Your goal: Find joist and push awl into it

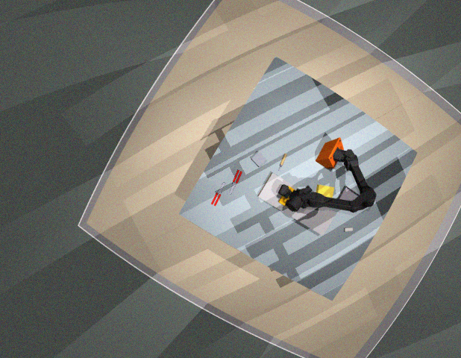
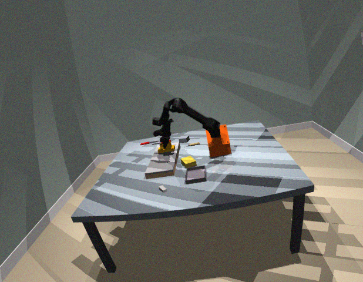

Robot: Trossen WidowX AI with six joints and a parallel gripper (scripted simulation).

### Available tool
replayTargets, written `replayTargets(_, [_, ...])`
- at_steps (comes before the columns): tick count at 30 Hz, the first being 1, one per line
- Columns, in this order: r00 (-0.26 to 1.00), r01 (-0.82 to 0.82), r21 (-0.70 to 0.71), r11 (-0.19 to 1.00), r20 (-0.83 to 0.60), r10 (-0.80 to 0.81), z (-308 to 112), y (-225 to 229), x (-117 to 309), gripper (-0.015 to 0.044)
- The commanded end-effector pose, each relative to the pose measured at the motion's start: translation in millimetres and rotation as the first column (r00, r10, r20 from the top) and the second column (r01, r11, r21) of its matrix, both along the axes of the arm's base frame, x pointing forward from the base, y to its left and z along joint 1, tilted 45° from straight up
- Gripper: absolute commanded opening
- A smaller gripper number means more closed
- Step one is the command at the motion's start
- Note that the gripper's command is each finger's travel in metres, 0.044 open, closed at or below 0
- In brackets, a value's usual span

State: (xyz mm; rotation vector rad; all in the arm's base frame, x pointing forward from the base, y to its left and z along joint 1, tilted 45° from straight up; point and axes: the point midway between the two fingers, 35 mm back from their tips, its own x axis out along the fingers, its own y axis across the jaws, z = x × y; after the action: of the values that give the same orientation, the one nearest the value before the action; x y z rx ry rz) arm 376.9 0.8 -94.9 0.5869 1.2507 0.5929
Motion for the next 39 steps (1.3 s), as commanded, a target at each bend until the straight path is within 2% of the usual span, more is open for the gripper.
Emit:
replayTargets(1, [1.0,-0.005,0.007,1.0,0.002,0.005,11,12,-2,0.0])
replayTargets(39, [1.0,-0.005,0.013,1.0,0.0,0.005,81,84,-11,0.0])
